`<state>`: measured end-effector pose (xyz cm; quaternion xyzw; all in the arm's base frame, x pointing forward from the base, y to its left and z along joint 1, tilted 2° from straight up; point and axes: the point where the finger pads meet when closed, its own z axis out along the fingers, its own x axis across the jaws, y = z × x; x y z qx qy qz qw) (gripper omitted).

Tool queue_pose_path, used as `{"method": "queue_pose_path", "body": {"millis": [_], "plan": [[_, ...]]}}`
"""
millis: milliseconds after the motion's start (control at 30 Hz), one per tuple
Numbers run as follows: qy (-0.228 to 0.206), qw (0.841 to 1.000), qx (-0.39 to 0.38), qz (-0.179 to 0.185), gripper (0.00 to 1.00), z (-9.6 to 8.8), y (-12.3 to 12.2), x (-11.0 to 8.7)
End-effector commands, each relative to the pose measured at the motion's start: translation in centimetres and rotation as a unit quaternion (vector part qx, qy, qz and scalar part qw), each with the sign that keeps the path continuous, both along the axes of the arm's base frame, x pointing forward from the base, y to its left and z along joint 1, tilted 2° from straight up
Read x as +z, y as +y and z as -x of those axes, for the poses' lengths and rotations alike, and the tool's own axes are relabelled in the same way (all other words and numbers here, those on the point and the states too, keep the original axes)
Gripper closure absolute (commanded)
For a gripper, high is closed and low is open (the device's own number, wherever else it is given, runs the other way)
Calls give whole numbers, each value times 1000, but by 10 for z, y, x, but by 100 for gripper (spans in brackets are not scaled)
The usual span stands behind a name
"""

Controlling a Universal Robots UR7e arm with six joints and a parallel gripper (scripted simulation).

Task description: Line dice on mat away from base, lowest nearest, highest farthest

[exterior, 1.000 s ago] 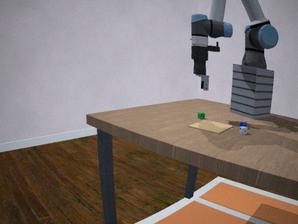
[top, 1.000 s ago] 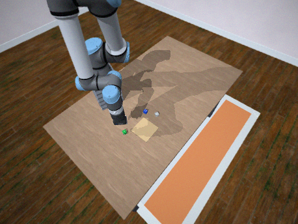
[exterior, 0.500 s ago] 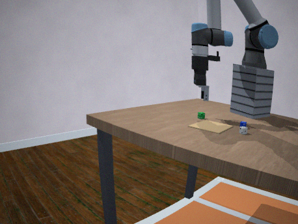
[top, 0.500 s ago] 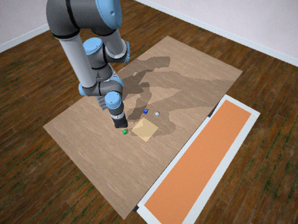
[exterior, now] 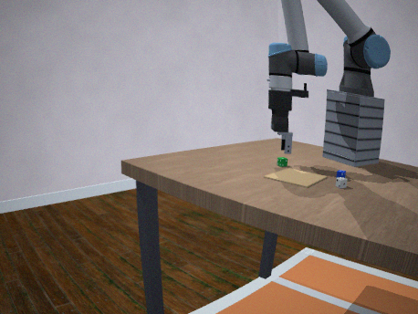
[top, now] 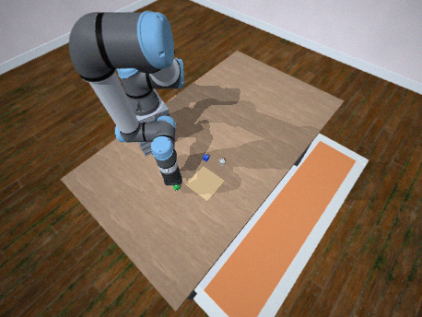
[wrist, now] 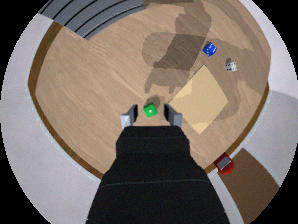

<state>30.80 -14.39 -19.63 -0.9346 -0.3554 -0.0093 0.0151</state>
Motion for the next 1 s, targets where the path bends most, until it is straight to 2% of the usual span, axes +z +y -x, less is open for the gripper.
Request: {"method": "queue_pose_path", "body": {"millis": [0, 967], "plan": [[-4, 1000, 0, 3, 0, -3, -2, -7], [-3, 1000, 0, 3, 0, -2, -1, -8]]}}
